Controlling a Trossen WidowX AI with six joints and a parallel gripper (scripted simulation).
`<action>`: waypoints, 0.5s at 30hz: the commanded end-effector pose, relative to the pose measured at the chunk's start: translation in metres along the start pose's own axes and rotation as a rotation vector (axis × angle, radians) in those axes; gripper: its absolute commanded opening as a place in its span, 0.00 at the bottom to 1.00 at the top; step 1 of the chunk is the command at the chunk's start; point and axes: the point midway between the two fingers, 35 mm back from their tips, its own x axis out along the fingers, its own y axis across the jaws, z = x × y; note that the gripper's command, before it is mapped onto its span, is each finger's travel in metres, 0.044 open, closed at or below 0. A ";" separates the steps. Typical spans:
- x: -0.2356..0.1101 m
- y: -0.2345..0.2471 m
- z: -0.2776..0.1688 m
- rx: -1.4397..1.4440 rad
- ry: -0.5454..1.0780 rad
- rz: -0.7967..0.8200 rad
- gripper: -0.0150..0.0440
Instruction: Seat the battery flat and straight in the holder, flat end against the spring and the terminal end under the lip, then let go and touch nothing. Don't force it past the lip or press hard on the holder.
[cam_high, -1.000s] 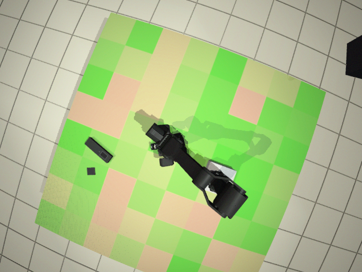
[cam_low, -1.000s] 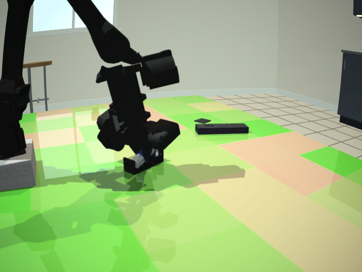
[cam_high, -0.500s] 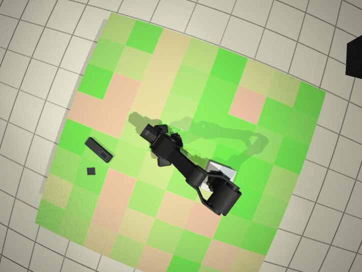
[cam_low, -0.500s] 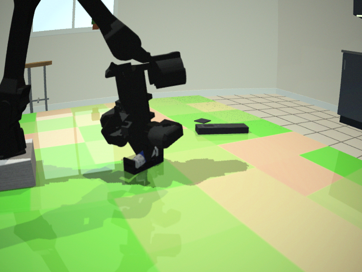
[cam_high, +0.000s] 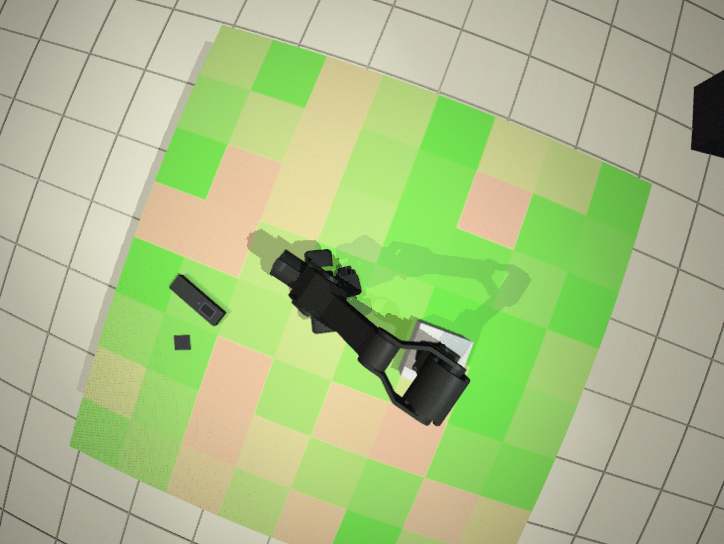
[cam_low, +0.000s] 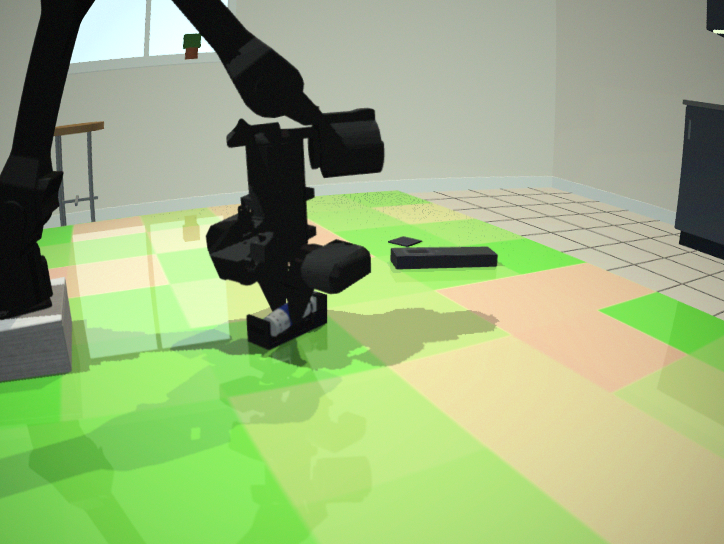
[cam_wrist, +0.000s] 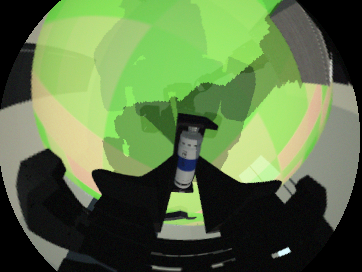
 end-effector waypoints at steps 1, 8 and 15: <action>0.003 0.000 0.004 0.009 -0.056 -0.004 0.38; 0.003 0.000 0.004 0.008 -0.108 -0.003 0.38; 0.003 0.000 0.002 0.006 -0.153 -0.001 0.38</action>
